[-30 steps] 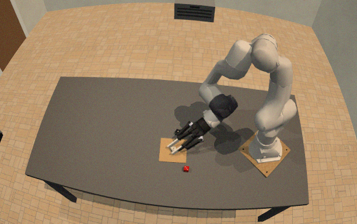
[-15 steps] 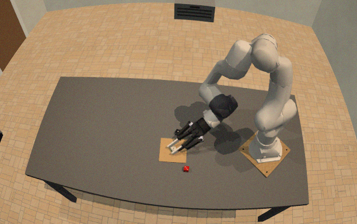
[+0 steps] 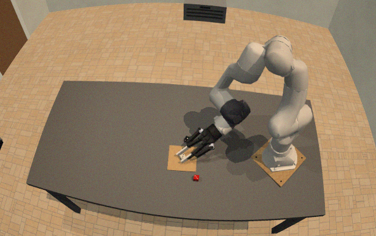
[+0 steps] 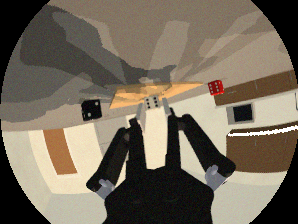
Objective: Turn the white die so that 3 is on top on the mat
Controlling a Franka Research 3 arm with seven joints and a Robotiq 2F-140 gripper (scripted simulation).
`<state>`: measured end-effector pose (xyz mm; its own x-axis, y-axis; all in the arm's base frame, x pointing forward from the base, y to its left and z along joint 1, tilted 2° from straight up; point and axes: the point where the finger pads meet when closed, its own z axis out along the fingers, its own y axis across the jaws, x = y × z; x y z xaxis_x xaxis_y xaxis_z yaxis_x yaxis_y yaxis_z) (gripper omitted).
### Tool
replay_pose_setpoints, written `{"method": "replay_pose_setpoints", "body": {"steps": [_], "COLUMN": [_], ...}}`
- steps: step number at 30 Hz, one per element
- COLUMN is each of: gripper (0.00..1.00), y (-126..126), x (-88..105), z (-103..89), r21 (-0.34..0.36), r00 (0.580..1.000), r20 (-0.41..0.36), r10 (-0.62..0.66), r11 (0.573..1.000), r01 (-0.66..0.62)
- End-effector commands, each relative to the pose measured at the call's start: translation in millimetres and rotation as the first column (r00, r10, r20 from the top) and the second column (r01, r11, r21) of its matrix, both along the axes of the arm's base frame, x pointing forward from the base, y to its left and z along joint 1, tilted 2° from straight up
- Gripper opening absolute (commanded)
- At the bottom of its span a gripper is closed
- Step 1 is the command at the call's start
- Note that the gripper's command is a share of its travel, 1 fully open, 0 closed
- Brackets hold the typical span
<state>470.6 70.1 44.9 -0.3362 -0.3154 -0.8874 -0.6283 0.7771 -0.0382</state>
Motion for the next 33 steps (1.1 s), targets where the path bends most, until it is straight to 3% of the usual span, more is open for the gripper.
{"method": "replay_pose_setpoints", "body": {"steps": [1,20,33], "gripper": [0.25,0.25,0.25], "y": [-1,-27,-28], "x": [0.2,-32.6,-35.0], "z": [-0.7,20.9,28.5], "r21": [-0.005,-0.005,-0.005], "r00": [1.000,1.000,1.000], "r20": [0.000,0.000,0.000], "r10": [-0.001,-0.001,-0.001], "r11": [1.000,1.000,1.000], "r01": [0.001,0.001,0.001]}}
